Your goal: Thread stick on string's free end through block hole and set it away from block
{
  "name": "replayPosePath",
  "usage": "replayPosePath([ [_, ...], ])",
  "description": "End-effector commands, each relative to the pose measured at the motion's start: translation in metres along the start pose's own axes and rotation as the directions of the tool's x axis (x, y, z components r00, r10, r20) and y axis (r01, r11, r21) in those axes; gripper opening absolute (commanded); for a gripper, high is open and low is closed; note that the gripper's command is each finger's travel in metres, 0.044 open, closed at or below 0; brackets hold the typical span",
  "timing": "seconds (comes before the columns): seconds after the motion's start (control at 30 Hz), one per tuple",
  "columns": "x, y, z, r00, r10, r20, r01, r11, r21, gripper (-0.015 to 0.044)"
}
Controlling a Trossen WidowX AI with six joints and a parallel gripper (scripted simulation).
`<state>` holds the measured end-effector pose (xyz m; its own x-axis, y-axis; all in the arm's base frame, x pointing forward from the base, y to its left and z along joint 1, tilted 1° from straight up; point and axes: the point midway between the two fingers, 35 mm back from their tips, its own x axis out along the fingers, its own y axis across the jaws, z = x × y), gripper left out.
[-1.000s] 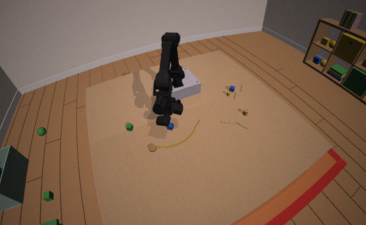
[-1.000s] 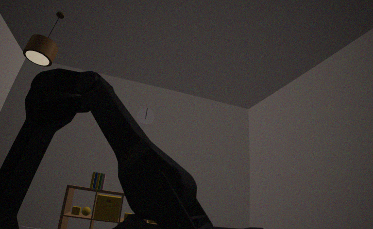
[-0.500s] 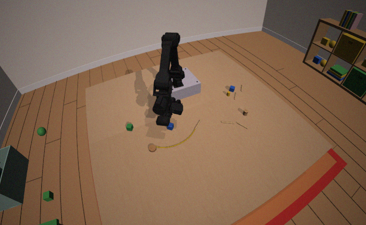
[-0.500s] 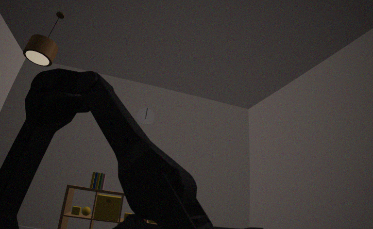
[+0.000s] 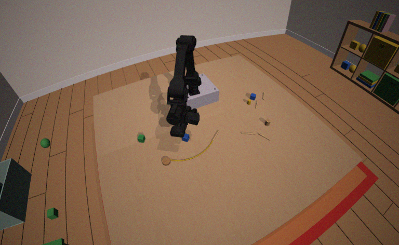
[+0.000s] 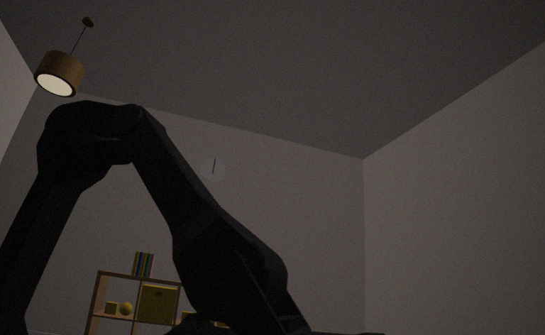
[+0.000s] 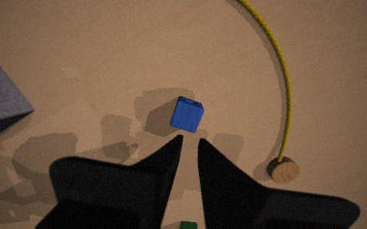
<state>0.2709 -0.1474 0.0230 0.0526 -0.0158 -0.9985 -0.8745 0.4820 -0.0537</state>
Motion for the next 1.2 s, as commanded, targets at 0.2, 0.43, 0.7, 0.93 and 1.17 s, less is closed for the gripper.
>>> replayPosePath([
  [0.2, 0.0, 0.0, 0.0, 1.0, 0.0, 0.0, 0.0, 1.0, 0.0, 0.0211],
  [0.43, 0.0, 0.0, 0.0, 1.0, 0.0, 0.0, 0.0, 1.0, 0.0, 0.0028],
  [0.7, 0.0, 0.0, 0.0, 1.0, 0.0, 0.0, 0.0, 1.0, 0.0, 0.0],
  [0.93, 0.0, 0.0, 0.002, 1.0, 0.0, 0.0, 0.0, 1.0, -0.018, 0.0026],
  [1.17, 0.0, 0.004, 0.094, 1.0, -0.002, 0.011, 0.009, 0.738, -0.675, 0.021],
])
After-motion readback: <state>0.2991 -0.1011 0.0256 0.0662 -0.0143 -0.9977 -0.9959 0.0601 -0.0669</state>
